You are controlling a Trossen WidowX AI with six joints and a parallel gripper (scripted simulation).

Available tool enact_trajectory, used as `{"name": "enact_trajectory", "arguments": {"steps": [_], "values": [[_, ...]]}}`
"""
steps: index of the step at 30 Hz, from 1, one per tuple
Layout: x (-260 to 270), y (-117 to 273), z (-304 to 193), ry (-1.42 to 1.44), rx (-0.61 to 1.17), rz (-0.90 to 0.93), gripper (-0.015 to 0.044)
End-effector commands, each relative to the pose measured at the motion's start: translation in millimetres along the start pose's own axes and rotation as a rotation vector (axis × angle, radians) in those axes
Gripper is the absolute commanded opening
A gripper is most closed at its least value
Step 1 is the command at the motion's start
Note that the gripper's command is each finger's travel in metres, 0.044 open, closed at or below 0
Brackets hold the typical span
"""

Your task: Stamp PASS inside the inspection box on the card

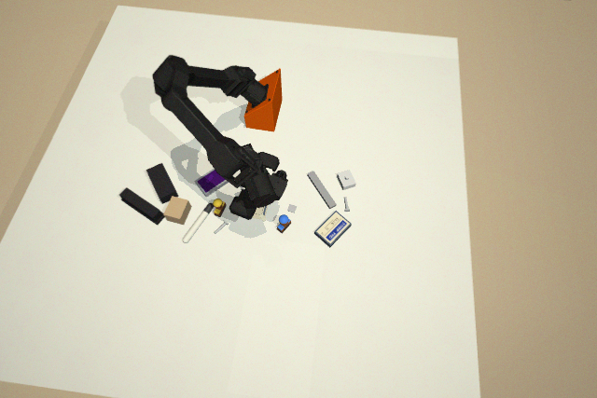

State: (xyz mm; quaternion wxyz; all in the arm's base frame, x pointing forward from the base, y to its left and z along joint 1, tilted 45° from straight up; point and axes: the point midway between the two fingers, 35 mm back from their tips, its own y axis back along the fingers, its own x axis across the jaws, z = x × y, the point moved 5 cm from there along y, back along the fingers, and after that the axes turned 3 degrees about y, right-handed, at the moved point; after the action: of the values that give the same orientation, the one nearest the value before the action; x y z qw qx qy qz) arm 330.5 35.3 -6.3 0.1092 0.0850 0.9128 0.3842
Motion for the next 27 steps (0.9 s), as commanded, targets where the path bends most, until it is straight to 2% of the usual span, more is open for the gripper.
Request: {"name": "enact_trajectory", "arguments": {"steps": [1, 27], "values": [[-0.2, -3.1, 0.1, 0.006, 0.003, -0.003, 0.0000], [0.0, -20.4, -0.6, 0.005, 0.001, -0.004, 0.0000]]}}
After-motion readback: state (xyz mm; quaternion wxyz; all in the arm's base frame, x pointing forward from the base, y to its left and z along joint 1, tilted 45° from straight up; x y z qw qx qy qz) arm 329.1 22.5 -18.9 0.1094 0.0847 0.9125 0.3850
